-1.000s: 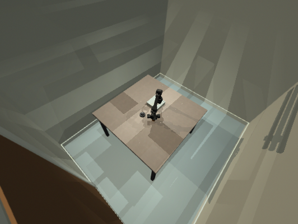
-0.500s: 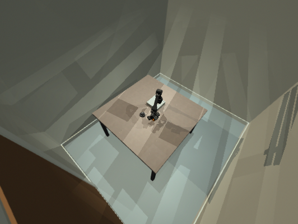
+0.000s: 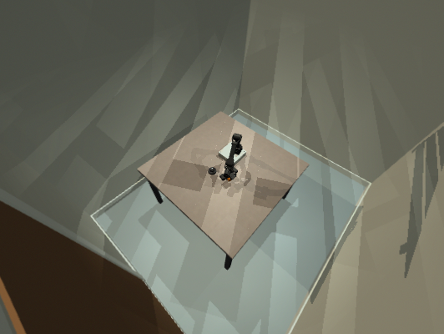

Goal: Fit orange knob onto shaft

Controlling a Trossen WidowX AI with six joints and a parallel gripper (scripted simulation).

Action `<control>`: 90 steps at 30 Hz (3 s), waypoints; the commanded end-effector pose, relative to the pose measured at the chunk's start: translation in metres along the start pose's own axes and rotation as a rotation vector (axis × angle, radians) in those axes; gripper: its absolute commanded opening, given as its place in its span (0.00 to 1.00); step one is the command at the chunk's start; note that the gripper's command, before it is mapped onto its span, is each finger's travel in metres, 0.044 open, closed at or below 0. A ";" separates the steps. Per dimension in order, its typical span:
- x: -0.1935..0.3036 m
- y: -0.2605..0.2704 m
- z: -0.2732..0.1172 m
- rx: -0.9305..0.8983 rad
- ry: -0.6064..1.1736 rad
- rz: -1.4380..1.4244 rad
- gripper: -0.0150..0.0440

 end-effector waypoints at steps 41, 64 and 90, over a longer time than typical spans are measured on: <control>0.000 0.000 -0.002 -0.002 0.001 -0.001 1.00; -0.015 -0.002 -0.066 0.003 -0.001 -0.007 1.00; -0.015 -0.002 -0.014 0.003 -0.001 -0.007 1.00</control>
Point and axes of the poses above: the point midway between the two fingers, 35 mm back from their tips, its own z axis out along the fingers, its own y axis across the jaws, x = y × z, the point moved 1 cm from there along -z, back along the fingers, and after that the axes turned 14 degrees about -z, right-handed, at the moved point
